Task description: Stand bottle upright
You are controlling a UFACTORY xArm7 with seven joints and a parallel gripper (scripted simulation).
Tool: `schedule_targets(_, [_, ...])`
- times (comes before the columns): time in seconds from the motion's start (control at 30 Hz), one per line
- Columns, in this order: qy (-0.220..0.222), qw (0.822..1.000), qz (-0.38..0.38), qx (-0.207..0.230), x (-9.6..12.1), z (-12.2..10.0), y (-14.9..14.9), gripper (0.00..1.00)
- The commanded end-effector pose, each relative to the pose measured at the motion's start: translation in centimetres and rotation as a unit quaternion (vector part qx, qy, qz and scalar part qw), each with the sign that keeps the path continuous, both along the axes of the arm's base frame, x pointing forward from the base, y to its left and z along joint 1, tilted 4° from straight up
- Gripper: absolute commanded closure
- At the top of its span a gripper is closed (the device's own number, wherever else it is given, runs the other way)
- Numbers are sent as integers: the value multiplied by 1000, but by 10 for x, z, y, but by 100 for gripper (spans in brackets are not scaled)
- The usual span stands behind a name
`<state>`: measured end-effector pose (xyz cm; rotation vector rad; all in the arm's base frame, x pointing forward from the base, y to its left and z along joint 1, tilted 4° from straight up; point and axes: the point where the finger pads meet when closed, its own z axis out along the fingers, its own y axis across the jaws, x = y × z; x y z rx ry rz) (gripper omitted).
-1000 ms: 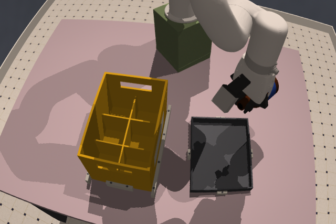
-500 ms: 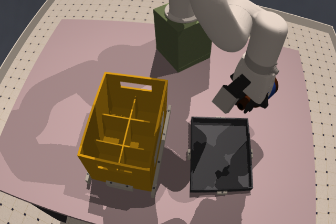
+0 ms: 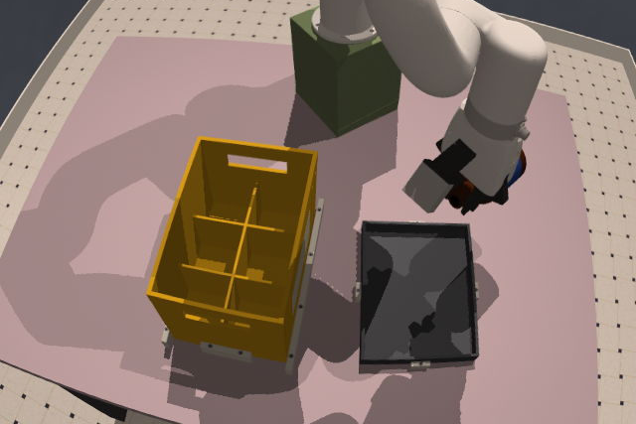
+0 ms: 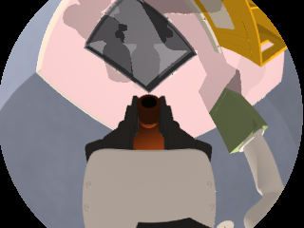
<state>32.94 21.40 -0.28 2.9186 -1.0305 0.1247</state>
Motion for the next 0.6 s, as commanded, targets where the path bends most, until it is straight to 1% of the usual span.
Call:
schedule_targets(0.0, [-9, 1000, 1, -7, 0, 1, 1, 100])
schedule_targets(0.17, [-16, 1000, 1, -14, 0, 1, 1, 100])
schedule_targets(0.57, [-49, 998, 1, -38, 0, 2, 1, 100])
